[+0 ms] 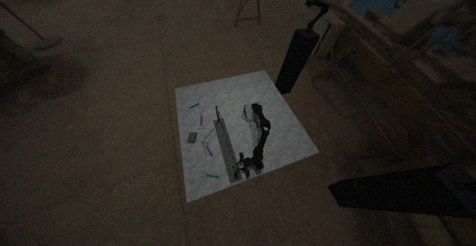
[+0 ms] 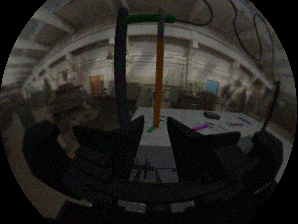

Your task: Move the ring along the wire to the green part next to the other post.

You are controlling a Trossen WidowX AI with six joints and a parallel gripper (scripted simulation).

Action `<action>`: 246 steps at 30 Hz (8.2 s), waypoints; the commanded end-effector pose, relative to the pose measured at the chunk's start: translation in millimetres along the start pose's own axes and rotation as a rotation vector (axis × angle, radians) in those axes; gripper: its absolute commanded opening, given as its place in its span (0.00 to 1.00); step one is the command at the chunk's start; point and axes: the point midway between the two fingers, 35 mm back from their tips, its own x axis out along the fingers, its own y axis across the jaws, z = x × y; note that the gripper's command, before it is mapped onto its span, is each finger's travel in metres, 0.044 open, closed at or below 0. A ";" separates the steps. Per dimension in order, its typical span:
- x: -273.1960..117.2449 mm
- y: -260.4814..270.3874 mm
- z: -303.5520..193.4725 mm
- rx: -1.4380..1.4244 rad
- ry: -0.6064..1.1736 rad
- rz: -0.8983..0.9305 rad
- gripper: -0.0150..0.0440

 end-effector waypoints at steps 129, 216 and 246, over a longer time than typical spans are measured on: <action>-15.7 -38.4 30.1 -0.037 0.477 -0.012 0.00; -19.9 -186.3 217.4 -1.792 0.355 -0.468 0.00; -20.1 -169.3 252.1 -1.888 0.344 -0.490 0.00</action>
